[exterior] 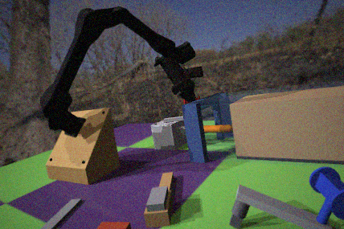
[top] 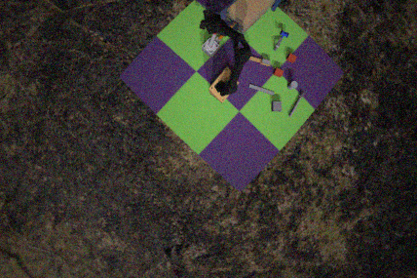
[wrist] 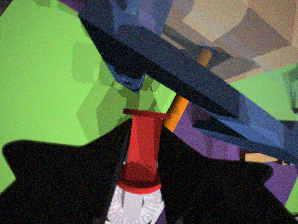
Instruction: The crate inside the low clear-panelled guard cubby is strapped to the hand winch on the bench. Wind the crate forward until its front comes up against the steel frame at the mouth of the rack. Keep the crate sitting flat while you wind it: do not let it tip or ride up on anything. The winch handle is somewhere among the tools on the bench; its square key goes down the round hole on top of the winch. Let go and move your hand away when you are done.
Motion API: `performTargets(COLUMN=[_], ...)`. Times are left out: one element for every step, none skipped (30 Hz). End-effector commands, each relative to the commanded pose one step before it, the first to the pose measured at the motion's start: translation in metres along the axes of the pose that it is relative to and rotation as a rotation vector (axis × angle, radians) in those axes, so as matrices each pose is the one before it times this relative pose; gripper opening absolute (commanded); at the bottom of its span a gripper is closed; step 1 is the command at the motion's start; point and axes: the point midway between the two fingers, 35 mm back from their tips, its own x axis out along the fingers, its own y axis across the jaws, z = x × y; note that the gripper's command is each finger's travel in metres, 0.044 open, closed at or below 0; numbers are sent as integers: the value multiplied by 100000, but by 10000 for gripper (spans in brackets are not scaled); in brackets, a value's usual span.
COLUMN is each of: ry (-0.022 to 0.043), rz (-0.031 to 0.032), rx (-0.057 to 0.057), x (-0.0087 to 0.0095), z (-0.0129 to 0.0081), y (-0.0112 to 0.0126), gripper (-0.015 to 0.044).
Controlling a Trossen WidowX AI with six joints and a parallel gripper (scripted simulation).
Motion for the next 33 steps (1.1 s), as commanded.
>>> performTargets(ry=[51, -3, -2, -2, -1, -2, -1, -1, -1, -1, 0, 0, 0, 0, 0, 0, 0, 1, 1, 1, 1, 2, 1, 2, 2, 3, 2, 3, 2, 4, 3, 4, 3], rz=[5137, 22, 13, 22, 13, 22, 13, 22, 13, 22, 13, 23, 13, 23, 13, 23, 13, 23, 13, 23, 13, 23, 13, 23, 13, 23, 13, 23, 13, 23, 13, 23, 13], rx=[-353, 4, 3, 4, 3, 4, 2, 3, 2, 3, 2, 2, 2, 2, 1, 1, 1, 1, 1, 0, 0, 0, 0, -1, 0, -1, -1, -2, -1, -2, -1, -3, -1], x=[-390, -30, -19, -33, -21, -35, -22, -38, -24, -40, -25, -43, -27, -45, -29, -48, -30, -50, -31, -52, -33, -54, -34, -56, -36, -59, -37, -61, -38, -63, -39, -64, -41], z=[-368, -52, -33, -57, -37, -63, -41, -69, -44, -74, -48, -80, -51, -85, -55, -91, -58, -96, -61, -101, -65, -106, -68, -111, -71, -116, -74, -120, -77, -125, -80, -129, -83], y=[2444, 194, 123, 192, 122, 190, 121, 188, 119, 186, 118, 183, 116, 180, 114, 177, 112, 174, 110, 171, 108, 167, 106, 163, 103, 159, 101, 155, 98, 151, 96, 147, 93], gripper=[0, 0, 0, 0, 0, 0, 0, 0, 0, 0, 0, 0, 0, 0, 0, 0, 0, 0, 0, 0, 0, 0, 0, 0, 0, 0, 0, 0, 0, 0, 0, 0, 0])
